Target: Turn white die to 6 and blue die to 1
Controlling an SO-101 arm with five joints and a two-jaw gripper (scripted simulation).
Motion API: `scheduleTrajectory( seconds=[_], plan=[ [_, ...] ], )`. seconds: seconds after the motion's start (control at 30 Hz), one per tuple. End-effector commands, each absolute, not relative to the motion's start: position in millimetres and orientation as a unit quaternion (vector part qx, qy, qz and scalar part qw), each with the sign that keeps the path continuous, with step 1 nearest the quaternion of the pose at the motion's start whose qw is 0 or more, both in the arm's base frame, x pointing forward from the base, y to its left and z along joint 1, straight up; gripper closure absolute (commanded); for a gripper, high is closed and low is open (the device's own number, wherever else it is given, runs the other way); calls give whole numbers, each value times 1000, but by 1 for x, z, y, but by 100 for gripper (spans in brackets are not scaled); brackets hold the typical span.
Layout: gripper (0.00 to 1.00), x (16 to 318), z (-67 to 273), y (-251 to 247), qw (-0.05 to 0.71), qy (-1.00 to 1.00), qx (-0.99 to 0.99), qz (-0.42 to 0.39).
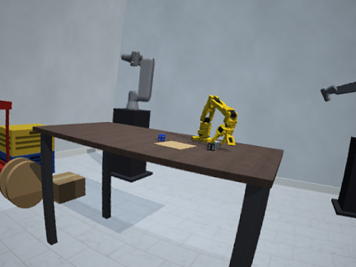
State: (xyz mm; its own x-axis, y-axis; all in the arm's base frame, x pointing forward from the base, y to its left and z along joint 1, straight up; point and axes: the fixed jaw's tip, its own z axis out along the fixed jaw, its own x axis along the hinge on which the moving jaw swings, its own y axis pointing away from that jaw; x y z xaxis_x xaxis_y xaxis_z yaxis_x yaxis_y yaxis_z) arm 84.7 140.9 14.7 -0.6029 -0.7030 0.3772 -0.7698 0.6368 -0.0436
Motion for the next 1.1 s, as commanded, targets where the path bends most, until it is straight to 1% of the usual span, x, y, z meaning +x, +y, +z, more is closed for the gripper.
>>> scheduleTrajectory(
  seconds=[0.0,0.2,0.7,1.07],
  plan=[
    [67,88,19,147,146,-892,418,89],
    [69,89,19,147,147,-892,418,88],
    [80,94,19,142,151,-893,417,83],
    [84,96,19,141,153,-893,416,82]
  ],
)
